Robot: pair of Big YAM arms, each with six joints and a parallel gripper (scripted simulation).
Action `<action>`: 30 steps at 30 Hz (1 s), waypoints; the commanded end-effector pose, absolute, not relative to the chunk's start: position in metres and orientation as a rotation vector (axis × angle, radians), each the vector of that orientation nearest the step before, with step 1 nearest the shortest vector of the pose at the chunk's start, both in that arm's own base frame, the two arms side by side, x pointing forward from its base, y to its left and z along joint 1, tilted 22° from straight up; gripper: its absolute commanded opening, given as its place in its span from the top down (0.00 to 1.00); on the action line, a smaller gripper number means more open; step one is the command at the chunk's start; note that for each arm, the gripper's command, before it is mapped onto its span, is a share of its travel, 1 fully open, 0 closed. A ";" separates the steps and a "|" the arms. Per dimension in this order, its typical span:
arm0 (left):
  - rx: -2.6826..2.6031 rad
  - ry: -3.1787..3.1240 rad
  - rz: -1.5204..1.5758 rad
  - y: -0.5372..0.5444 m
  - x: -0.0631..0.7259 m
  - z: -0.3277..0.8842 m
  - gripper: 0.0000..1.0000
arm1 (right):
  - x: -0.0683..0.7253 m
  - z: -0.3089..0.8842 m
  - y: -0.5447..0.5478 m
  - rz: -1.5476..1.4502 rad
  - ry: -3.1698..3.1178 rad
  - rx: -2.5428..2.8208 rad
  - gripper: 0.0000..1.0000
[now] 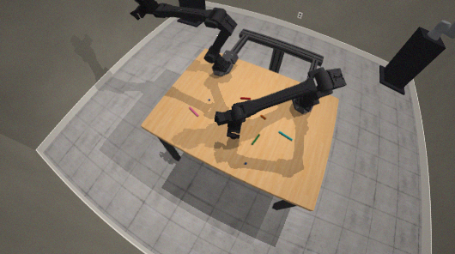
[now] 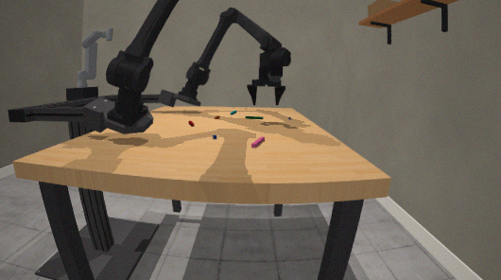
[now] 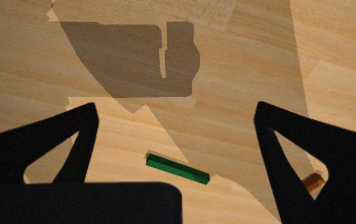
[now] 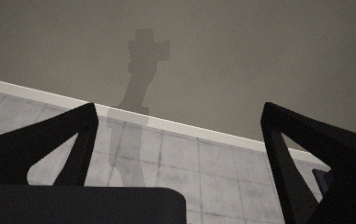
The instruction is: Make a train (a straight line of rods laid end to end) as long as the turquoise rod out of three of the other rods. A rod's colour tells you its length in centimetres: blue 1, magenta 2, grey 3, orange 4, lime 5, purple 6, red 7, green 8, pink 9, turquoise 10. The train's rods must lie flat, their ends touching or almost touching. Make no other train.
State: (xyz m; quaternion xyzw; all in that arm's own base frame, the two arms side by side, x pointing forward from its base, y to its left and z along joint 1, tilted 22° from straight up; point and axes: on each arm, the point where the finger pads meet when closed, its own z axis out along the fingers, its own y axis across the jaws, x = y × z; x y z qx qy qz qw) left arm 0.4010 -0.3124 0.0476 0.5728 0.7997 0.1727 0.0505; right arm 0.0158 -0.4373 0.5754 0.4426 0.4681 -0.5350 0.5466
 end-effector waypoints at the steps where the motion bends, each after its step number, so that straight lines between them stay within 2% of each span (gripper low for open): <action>1: 1.552 2.521 0.510 -0.338 0.406 0.052 0.00 | 0.006 0.622 -0.433 -1.307 1.023 1.007 0.00; 30: 0.414 2.829 0.370 -0.411 0.368 0.023 0.00 | 0.006 0.622 -0.433 -1.307 1.023 1.007 0.00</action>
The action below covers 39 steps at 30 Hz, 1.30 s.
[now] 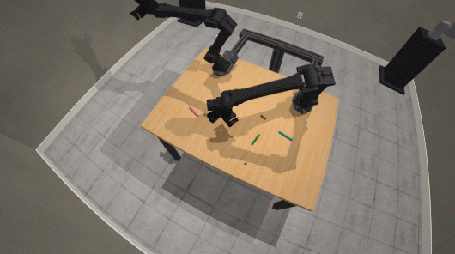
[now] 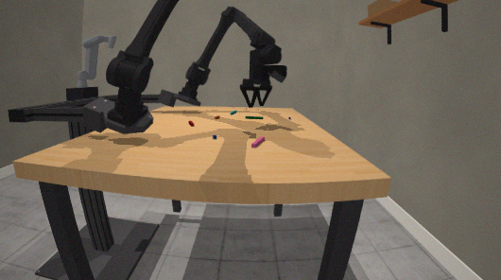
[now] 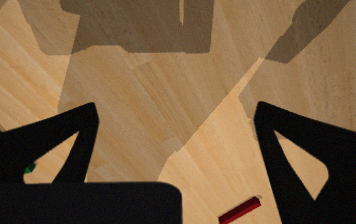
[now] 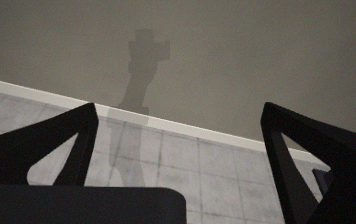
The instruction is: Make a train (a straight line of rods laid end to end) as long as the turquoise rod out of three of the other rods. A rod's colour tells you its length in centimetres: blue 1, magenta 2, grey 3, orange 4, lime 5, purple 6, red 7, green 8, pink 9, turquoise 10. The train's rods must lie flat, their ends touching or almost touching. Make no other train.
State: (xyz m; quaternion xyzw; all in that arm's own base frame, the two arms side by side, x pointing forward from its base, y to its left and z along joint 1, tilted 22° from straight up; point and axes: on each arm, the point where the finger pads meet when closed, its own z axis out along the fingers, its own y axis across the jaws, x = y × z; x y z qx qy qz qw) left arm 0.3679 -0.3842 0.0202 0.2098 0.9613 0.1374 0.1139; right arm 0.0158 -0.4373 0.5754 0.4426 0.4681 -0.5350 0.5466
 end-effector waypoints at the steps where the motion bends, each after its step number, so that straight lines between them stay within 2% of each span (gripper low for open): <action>1: 0.374 2.831 0.365 -0.413 0.366 0.022 0.00 | 0.006 0.622 -0.433 -1.307 1.023 1.007 0.00; 39: -0.995 2.595 0.138 -0.492 0.299 -0.020 0.00 | 0.006 0.622 -0.433 -1.307 1.023 1.007 0.00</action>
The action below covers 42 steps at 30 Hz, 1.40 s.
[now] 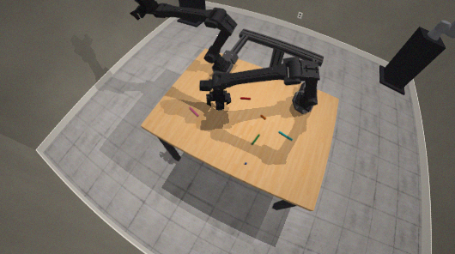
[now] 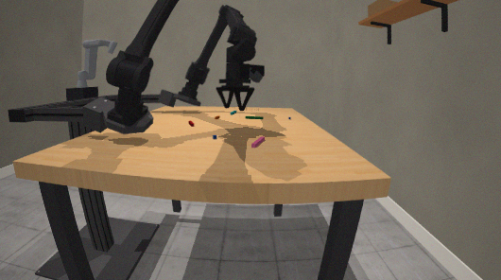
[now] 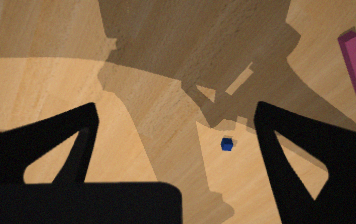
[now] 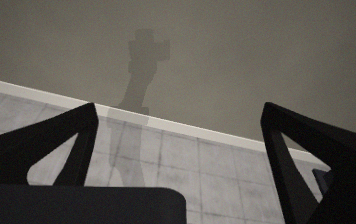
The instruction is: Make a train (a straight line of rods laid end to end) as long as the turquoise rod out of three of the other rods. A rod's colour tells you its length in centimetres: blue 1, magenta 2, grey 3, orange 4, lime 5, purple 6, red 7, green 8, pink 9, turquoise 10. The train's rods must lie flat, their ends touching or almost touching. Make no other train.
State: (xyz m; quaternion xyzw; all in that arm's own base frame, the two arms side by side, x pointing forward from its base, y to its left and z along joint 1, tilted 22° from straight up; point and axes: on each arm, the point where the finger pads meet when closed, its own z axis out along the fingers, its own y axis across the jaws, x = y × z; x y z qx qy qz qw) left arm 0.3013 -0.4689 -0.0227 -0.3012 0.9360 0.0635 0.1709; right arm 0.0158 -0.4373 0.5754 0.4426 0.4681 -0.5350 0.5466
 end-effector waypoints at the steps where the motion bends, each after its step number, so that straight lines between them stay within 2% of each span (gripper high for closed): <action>1: -0.995 2.595 0.138 -0.492 0.299 -0.020 0.00 | 0.006 0.622 -0.433 -1.307 1.023 1.007 0.00; 42: -1.106 2.548 0.116 -0.498 0.294 -0.024 0.00 | 0.006 0.622 -0.433 -1.307 1.023 1.007 0.00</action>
